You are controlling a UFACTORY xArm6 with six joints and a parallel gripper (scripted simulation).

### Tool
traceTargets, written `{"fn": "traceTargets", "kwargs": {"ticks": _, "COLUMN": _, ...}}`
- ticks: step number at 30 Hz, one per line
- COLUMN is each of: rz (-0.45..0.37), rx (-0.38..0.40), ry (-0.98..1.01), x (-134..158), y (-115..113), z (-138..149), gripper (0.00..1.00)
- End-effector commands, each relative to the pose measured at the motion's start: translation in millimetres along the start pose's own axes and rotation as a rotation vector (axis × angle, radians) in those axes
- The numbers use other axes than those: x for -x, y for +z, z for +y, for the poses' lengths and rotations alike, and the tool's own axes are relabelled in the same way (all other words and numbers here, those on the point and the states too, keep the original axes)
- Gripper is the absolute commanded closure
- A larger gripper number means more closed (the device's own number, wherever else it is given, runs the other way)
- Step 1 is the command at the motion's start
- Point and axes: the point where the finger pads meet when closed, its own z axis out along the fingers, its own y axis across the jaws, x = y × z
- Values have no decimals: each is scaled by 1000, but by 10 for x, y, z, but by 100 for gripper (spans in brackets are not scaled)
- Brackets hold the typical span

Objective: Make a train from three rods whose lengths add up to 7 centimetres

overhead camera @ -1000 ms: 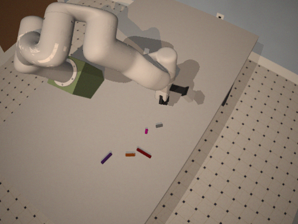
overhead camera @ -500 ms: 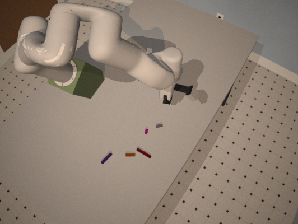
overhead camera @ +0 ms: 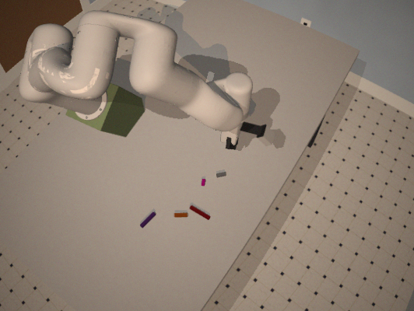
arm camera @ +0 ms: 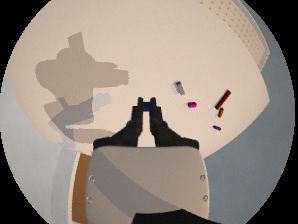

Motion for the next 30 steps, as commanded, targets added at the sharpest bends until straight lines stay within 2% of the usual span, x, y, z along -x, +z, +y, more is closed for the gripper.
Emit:
{"fn": "traceTargets", "kwargs": {"ticks": 1, "rz": 5, "rx": 0, "ry": 1, "x": -28, "y": 248, "z": -3, "gripper": 96}}
{"fn": "traceTargets", "kwargs": {"ticks": 14, "rz": 5, "rx": 0, "ry": 1, "x": -30, "y": 567, "z": -4, "gripper": 96}}
{"fn": "traceTargets", "kwargs": {"ticks": 30, "rz": 5, "rx": 0, "ry": 1, "x": -31, "y": 585, "z": -4, "gripper": 96}}
